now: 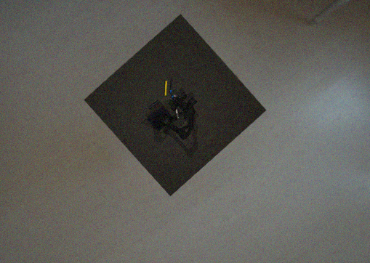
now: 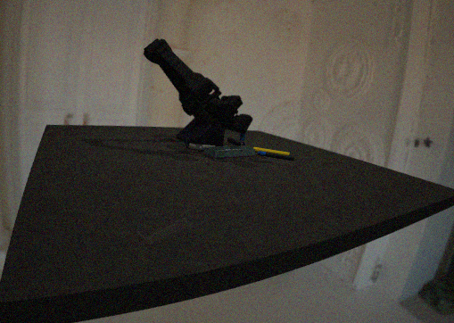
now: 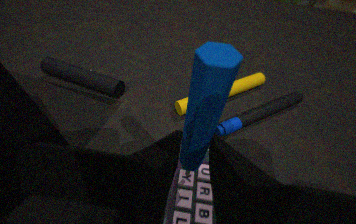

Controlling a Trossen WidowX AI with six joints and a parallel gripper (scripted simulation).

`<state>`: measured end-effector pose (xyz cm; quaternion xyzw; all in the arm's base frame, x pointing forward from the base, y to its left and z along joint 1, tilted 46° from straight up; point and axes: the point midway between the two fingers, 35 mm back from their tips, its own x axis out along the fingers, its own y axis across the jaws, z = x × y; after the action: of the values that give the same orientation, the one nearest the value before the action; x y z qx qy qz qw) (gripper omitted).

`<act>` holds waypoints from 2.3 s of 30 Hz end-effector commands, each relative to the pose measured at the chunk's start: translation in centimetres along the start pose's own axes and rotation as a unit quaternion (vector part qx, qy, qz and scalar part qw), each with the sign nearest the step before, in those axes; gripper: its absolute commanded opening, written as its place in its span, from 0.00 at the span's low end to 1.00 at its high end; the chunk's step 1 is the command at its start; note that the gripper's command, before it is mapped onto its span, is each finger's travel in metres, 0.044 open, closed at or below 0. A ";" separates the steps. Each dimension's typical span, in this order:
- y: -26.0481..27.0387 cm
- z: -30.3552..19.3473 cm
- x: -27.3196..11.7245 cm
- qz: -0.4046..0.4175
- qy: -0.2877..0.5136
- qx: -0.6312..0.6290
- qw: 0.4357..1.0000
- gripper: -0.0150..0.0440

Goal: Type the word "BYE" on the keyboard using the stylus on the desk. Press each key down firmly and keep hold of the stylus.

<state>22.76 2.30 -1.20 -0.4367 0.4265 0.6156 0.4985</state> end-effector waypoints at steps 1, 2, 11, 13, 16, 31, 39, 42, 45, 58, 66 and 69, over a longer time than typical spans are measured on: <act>0.1 -0.2 0.2 0.003 0.001 -0.002 1.000 0.39; 0.1 -0.2 0.2 0.003 0.001 -0.002 1.000 0.39; 0.1 -0.5 0.4 0.003 0.001 -0.002 1.000 0.39; 0.1 -0.6 0.4 0.003 0.001 -0.002 1.000 0.39; 0.1 -0.7 0.5 0.003 0.001 -0.002 1.000 0.39; 0.1 -0.8 0.6 0.003 0.001 -0.002 1.000 0.39; 0.0 0.3 0.0 0.003 0.001 -0.002 1.000 0.39; 0.0 1.6 -0.8 0.003 0.000 -0.002 1.000 0.39; 0.1 2.4 -1.3 0.003 0.000 -0.002 1.000 0.39; 0.2 2.3 -1.1 0.006 0.001 -0.004 1.000 0.36; -1.0 1.3 -3.0 0.004 0.002 -0.004 1.000 0.25; -1.5 0.7 -4.2 0.004 0.002 -0.004 1.000 0.25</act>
<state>23.87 2.93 2.10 -0.4367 0.4275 0.6178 0.4949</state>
